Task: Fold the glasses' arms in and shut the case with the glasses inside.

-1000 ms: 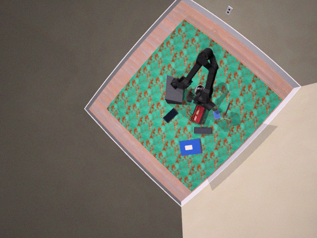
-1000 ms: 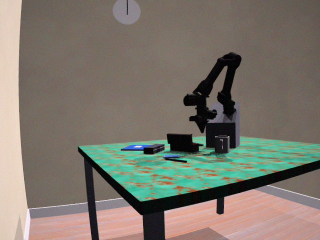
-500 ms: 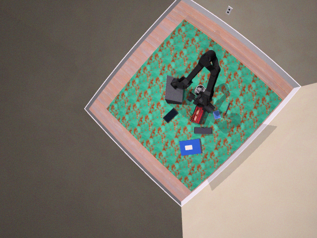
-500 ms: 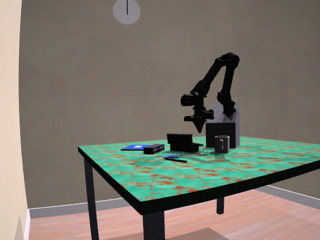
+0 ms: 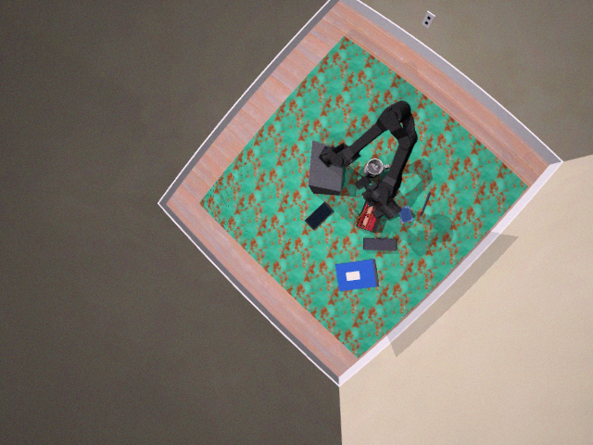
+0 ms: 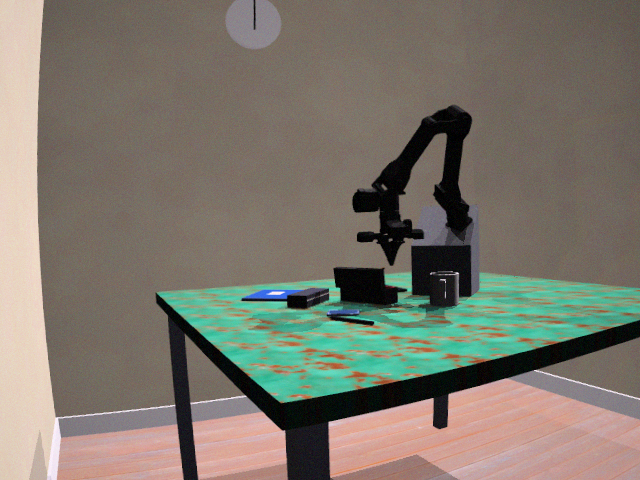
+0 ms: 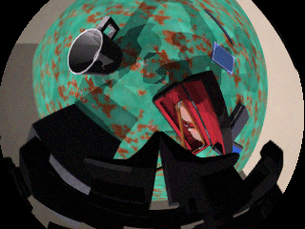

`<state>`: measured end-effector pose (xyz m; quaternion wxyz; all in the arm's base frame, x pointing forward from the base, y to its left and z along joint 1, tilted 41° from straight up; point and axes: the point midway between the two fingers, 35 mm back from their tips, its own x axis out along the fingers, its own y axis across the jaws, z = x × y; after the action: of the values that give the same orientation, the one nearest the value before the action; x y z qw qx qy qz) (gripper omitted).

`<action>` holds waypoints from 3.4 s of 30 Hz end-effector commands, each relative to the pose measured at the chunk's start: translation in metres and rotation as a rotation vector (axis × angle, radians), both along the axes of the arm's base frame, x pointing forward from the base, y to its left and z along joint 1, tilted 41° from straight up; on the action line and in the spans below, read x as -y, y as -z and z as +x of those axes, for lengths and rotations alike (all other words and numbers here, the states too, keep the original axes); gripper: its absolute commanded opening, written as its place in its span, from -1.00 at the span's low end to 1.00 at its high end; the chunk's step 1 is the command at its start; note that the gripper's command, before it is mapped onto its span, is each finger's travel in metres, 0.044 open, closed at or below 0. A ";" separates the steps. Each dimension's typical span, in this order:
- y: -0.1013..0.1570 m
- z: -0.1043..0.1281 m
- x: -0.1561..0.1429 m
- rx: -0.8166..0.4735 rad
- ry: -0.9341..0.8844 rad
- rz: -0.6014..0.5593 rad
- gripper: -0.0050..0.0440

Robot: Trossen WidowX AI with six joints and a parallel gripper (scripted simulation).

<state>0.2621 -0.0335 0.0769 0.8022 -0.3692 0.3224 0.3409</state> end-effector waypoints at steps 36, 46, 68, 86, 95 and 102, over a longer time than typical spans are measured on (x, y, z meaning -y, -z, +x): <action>0.009 0.026 0.072 -0.392 0.952 0.691 -0.80; 0.014 0.029 0.089 -0.476 1.165 0.849 -0.80; 0.028 0.031 0.135 -0.685 1.689 1.254 -0.80; 0.037 0.029 0.158 -0.786 1.932 1.452 -0.80; 0.074 0.058 0.142 -0.786 1.932 1.452 -0.80; 0.074 0.058 0.142 -0.786 1.932 1.452 -0.80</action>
<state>0.3197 -0.1775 0.0091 0.5957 0.6618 0.4116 -0.1943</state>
